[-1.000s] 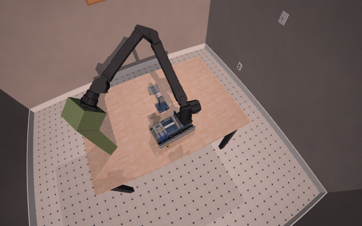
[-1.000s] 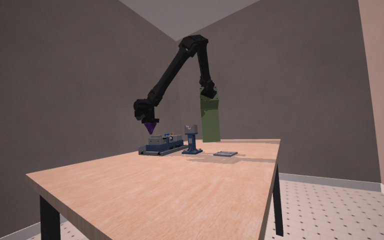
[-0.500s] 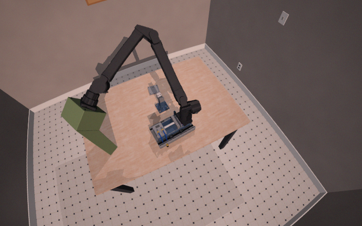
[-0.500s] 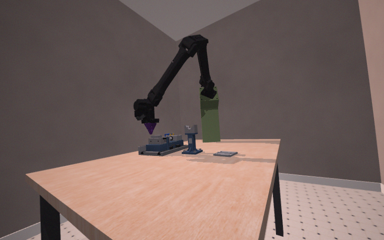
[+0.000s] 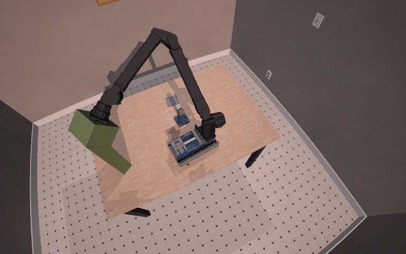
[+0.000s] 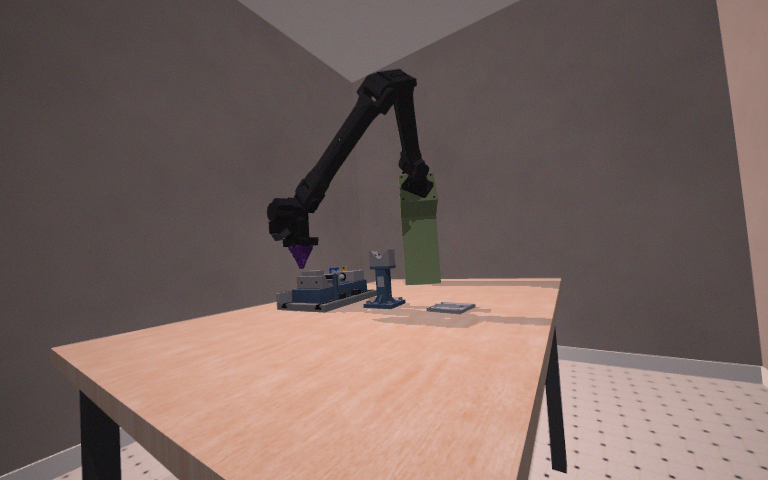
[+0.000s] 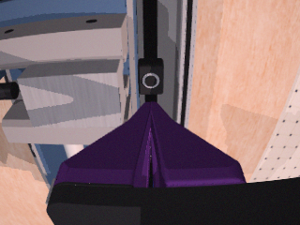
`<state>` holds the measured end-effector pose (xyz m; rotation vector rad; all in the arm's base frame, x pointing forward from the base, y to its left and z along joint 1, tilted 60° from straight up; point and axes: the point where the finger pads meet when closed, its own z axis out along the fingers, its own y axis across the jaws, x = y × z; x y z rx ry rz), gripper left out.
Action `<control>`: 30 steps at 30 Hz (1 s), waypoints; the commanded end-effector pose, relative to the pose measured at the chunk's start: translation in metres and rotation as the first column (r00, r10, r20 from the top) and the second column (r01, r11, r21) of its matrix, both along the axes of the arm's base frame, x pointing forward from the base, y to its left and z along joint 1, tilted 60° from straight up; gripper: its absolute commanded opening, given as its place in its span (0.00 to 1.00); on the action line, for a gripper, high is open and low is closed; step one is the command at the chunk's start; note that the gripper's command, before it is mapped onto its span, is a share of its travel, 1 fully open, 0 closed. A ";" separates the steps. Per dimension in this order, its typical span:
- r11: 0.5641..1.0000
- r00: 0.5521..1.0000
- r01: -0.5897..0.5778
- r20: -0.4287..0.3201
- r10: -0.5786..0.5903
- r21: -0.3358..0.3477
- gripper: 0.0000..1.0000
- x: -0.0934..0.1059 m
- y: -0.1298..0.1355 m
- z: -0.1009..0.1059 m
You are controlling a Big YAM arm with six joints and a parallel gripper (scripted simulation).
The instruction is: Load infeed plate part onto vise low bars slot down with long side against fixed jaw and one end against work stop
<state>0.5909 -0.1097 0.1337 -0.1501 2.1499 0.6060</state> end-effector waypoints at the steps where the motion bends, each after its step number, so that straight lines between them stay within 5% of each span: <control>1: 1.000 1.000 -0.016 0.008 0.016 0.002 0.00 0.009 0.013 0.001; 19: 1.000 1.000 -0.015 0.025 0.015 -0.006 0.00 0.004 0.017 0.015; 30: 1.000 1.000 -0.016 0.004 0.016 0.003 0.00 0.004 0.018 0.002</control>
